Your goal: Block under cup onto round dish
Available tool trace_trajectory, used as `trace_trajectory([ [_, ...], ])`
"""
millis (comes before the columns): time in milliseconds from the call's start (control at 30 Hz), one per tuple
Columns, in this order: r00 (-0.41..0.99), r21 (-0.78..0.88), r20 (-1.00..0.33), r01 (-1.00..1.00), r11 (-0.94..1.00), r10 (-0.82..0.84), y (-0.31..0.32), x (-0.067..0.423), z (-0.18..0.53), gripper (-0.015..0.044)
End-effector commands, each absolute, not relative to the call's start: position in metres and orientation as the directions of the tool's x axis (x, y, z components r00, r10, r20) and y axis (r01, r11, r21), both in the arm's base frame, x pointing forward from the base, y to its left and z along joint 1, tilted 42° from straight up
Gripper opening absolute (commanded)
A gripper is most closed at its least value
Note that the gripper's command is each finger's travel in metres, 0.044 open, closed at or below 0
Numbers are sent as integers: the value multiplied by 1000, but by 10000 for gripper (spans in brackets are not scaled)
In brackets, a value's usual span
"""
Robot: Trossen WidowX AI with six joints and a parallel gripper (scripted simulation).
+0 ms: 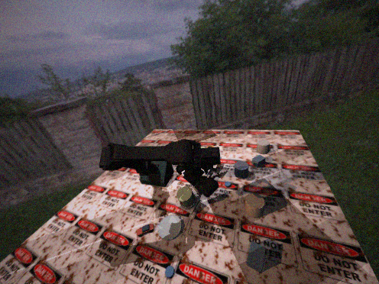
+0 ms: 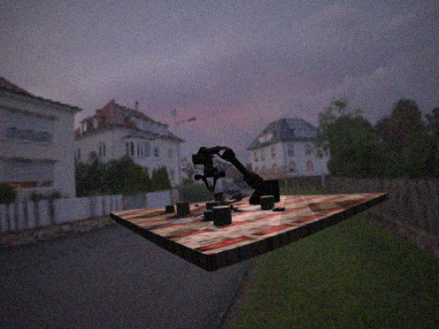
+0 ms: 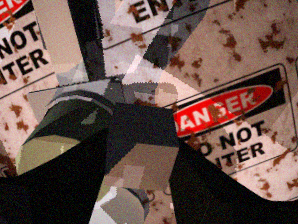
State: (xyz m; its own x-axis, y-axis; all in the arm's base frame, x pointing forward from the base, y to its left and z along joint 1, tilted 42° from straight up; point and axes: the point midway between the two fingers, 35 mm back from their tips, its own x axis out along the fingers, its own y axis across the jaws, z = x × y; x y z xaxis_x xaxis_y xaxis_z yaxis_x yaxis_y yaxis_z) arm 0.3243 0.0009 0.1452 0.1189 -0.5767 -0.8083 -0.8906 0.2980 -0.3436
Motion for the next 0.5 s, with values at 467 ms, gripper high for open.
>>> trace_trajectory([
  [467,131,-378,-767,-884,276,-628,-96,268,183,0],
])
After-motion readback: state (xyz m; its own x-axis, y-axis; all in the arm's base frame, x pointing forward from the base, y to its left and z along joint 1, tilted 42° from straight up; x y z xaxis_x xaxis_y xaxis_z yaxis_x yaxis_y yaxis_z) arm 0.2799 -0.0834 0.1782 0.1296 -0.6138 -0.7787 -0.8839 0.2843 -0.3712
